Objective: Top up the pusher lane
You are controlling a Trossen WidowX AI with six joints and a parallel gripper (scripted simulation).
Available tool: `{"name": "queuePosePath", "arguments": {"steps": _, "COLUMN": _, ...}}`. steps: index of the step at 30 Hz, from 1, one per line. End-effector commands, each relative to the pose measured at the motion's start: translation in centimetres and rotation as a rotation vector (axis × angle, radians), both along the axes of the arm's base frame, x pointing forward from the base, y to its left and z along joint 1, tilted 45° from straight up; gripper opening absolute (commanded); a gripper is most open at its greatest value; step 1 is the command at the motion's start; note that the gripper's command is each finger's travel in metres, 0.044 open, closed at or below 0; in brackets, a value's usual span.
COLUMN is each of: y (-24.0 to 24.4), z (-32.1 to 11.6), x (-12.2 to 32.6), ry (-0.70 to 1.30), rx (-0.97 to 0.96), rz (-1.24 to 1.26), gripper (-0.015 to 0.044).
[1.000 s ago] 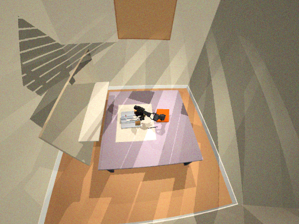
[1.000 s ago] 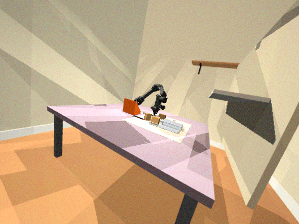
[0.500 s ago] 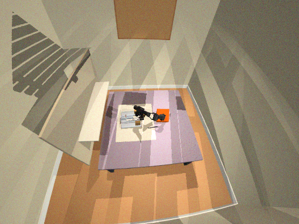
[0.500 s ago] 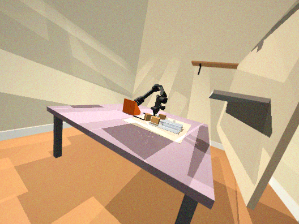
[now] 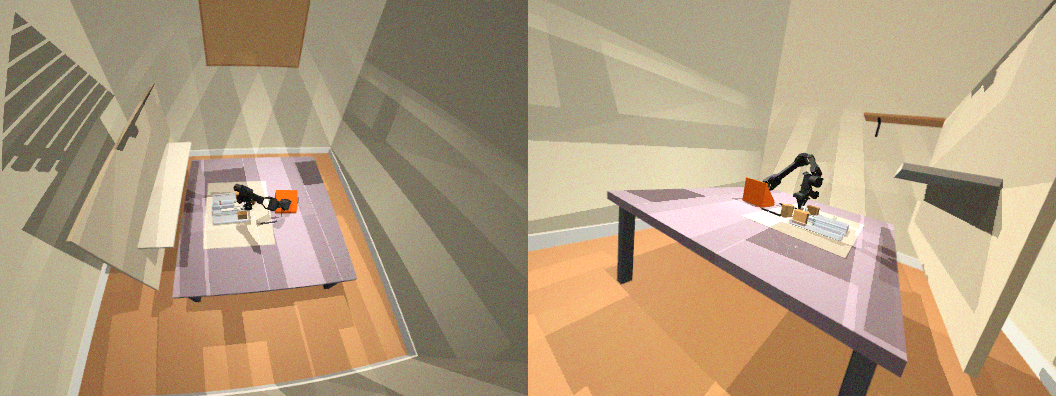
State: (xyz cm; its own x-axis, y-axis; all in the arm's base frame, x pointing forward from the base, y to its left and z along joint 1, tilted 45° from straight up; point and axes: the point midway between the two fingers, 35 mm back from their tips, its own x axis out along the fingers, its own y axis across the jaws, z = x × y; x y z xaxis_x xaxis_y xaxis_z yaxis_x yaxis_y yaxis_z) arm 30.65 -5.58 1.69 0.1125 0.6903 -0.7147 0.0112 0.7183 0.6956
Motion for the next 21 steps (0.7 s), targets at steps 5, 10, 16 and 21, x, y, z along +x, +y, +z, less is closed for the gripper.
{"name": "queuePosePath", "arguments": {"steps": 5, "y": -0.21, "z": 0.34, "x": 1.22, "ry": -0.032, "rx": -0.004, "rz": -0.003, "gripper": 0.0000}}
{"name": "queuePosePath", "arguments": {"steps": 10, "y": -0.24, "z": 0.38, "x": 1.43, "ry": -0.032, "rx": -0.004, "rz": -0.003, "gripper": 0.0000}}
{"name": "queuePosePath", "arguments": {"steps": 16, "y": -0.27, "z": 0.43, "x": 1.68, "ry": -0.033, "rx": -0.004, "rz": -0.003, "gripper": 0.0000}}
{"name": "queuePosePath", "arguments": {"steps": 21, "y": -0.28, "z": 0.49, "x": 1.89, "ry": -0.033, "rx": -0.004, "rz": -0.003, "gripper": 0.0000}}
